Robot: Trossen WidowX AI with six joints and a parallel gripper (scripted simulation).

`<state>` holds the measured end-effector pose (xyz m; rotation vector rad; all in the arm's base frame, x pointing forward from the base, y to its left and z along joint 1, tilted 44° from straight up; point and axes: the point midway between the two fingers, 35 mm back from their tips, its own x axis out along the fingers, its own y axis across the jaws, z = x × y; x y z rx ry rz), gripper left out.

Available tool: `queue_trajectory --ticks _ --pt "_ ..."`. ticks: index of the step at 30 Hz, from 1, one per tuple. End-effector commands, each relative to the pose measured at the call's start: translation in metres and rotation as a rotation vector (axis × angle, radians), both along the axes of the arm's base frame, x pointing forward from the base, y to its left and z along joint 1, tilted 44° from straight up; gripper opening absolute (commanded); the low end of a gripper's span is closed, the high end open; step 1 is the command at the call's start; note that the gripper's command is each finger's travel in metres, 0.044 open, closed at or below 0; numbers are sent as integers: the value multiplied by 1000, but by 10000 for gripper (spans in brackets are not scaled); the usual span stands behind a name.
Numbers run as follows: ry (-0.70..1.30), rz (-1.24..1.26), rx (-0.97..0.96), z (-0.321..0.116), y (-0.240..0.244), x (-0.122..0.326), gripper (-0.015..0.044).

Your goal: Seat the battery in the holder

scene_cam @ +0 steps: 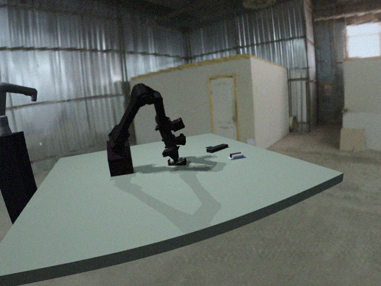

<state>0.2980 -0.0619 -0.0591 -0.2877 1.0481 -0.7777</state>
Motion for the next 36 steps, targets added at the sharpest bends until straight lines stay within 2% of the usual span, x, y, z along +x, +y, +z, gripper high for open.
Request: queue_trajectory --ticks 1,36 --pt "25 -18 27 -3 -1 -3 71" --pt "177 -162 146 3 -9 -2 71"
